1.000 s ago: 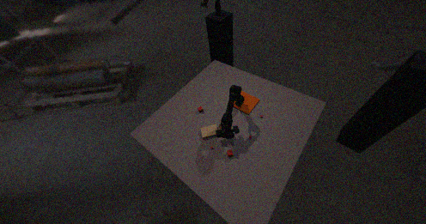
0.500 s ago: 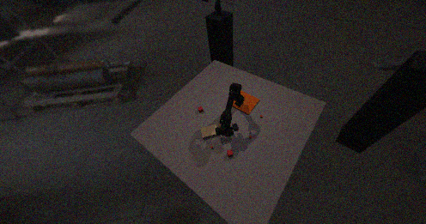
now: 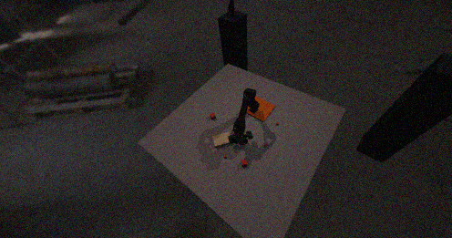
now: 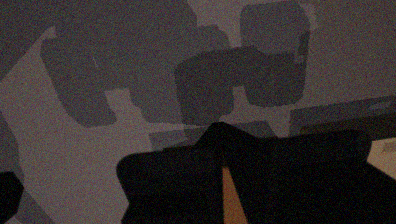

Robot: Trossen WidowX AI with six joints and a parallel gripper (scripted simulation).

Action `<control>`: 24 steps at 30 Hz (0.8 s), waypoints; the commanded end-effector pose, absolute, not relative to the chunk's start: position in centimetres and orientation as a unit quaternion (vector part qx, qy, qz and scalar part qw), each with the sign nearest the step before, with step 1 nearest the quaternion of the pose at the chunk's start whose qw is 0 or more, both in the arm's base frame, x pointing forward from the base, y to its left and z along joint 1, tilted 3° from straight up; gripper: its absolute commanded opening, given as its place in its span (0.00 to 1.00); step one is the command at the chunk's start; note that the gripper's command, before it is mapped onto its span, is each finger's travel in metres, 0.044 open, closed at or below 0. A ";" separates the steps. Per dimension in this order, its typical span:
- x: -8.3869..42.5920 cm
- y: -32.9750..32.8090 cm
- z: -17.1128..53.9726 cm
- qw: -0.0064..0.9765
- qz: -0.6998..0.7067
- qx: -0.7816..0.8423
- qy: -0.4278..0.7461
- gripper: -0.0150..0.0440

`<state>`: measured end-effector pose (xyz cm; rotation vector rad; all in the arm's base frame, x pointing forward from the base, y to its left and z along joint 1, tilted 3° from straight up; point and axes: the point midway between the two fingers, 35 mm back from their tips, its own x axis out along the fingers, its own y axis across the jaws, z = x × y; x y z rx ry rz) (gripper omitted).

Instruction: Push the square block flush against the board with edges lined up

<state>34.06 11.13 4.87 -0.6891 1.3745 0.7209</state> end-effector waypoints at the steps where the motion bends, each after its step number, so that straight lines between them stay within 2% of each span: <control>1: 34.5 11.7 4.9 0.661 0.317 -0.305 0.608 0.25; 24: 36.8 14.6 5.2 0.662 0.318 -0.304 0.607 0.25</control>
